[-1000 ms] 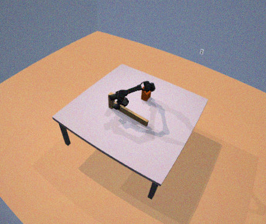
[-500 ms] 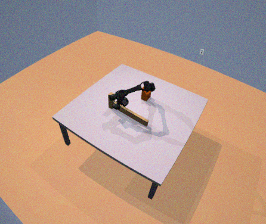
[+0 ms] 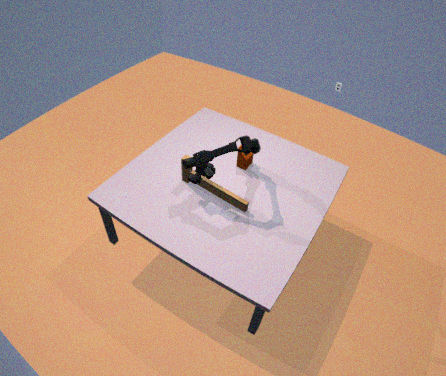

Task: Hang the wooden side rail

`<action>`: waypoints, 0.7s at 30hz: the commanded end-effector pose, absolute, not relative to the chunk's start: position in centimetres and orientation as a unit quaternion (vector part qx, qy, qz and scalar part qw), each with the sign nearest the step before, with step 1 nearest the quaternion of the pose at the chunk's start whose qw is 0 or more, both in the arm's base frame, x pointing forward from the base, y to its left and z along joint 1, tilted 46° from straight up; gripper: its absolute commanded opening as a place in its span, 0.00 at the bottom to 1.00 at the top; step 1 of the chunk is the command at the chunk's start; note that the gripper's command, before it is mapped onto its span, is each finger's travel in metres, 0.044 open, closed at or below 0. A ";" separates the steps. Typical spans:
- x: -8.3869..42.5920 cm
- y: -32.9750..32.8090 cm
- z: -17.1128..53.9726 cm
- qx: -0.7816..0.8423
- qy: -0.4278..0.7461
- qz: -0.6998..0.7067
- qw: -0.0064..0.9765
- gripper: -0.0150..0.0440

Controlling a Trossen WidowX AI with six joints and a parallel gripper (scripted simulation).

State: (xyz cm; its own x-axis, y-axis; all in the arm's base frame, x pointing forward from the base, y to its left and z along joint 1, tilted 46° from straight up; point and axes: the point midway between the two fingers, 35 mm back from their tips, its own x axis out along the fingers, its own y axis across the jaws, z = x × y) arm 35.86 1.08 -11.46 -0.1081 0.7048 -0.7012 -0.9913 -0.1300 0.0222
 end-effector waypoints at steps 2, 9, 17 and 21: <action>36.1 0.6 -11.5 -0.283 0.257 0.695 0.609 0.25; 36.1 0.6 -11.5 -0.283 0.257 0.695 0.609 0.25; 36.1 0.5 -11.5 -0.283 0.257 0.695 0.609 0.25; 36.0 0.4 -11.6 -0.283 0.257 0.695 0.609 0.25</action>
